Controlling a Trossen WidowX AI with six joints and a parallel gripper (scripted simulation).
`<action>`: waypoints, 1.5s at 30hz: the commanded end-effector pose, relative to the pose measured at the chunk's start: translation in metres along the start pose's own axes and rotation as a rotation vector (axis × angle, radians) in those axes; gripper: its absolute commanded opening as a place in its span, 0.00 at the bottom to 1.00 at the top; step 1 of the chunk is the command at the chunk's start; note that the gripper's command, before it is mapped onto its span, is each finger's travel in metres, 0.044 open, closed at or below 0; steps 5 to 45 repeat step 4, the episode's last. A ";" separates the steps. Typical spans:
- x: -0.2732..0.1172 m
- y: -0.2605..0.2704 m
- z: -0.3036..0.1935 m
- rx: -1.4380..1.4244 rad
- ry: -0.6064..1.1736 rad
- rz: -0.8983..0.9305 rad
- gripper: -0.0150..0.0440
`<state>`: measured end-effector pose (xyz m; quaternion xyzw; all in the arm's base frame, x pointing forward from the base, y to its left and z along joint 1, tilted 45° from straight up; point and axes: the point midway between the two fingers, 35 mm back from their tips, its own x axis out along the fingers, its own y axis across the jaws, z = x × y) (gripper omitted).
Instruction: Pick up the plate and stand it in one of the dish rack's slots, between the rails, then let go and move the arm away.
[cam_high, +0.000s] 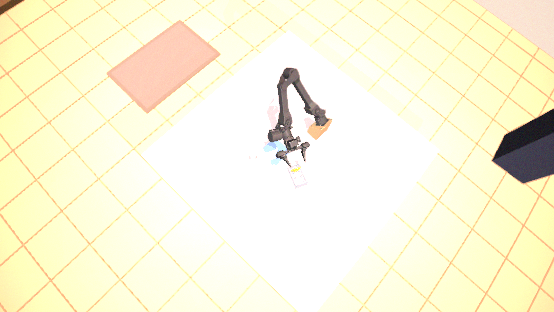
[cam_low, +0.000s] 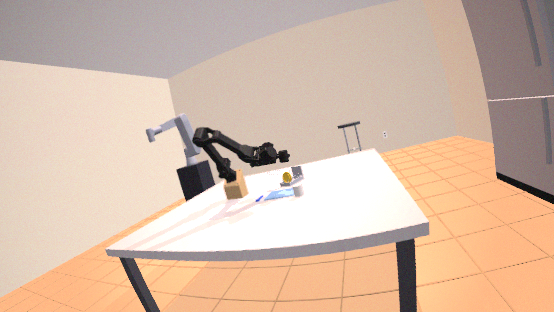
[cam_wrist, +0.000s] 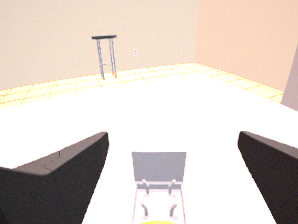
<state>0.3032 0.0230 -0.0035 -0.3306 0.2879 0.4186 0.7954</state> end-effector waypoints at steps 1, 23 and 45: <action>0.000 0.001 0.006 0.021 0.011 0.006 0.93; 0.002 0.004 0.005 0.098 0.063 0.037 0.93; 0.002 0.004 0.005 0.098 0.063 0.037 0.93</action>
